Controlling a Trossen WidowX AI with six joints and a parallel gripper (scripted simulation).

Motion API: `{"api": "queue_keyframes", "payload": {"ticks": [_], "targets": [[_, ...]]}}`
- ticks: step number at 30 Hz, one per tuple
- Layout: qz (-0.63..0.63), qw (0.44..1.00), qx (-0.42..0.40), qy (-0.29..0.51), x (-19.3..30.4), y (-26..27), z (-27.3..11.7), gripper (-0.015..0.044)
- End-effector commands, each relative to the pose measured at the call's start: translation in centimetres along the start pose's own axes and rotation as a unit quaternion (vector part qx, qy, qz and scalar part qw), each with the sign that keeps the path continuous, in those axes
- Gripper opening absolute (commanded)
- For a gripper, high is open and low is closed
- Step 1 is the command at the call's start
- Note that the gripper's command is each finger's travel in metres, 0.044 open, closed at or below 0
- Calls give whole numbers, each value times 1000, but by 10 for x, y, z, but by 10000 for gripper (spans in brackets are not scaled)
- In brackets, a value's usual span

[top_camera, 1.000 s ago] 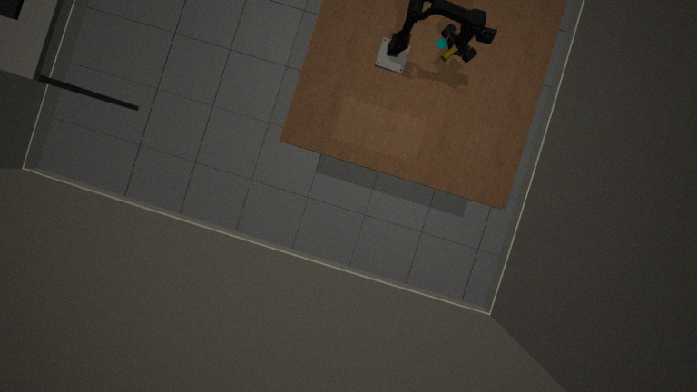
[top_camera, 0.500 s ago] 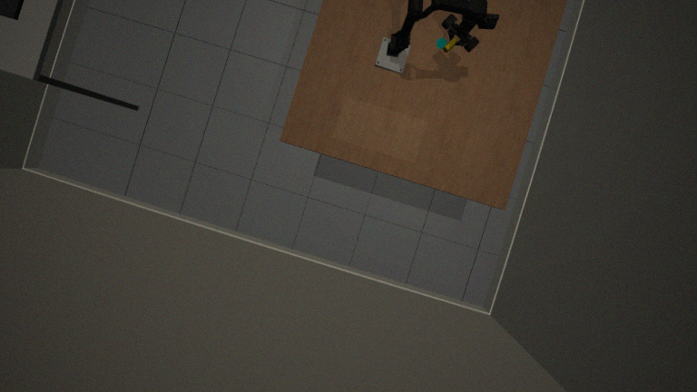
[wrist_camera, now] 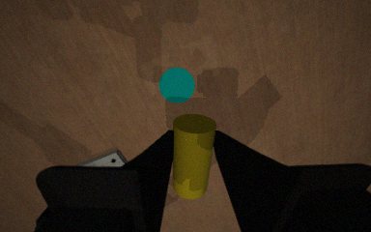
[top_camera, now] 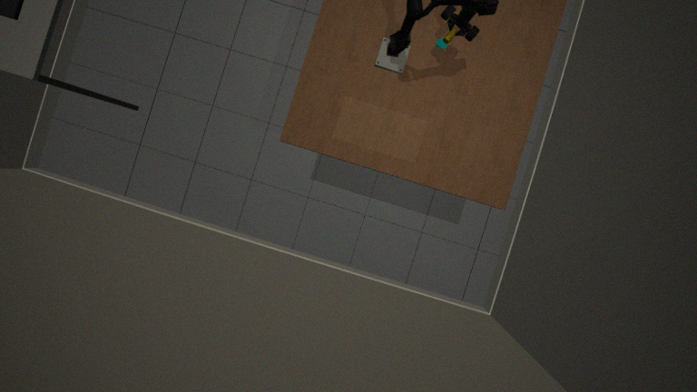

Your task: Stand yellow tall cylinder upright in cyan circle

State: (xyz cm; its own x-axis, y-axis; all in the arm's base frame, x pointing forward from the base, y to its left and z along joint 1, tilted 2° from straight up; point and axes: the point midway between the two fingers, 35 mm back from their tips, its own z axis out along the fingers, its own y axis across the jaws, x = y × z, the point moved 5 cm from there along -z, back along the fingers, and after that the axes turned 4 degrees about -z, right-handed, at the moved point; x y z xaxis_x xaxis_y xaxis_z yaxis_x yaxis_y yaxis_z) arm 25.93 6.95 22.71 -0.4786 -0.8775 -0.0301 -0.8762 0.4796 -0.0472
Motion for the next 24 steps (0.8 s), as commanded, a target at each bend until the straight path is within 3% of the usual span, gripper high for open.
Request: {"api": "queue_keyframes", "payload": {"ticks": [1, 24], "targets": [[-7, 1000, 1, 2, -8, 8, -1, 105], [15, 998, -9, -54, -14, 9, 8, 105]]}}
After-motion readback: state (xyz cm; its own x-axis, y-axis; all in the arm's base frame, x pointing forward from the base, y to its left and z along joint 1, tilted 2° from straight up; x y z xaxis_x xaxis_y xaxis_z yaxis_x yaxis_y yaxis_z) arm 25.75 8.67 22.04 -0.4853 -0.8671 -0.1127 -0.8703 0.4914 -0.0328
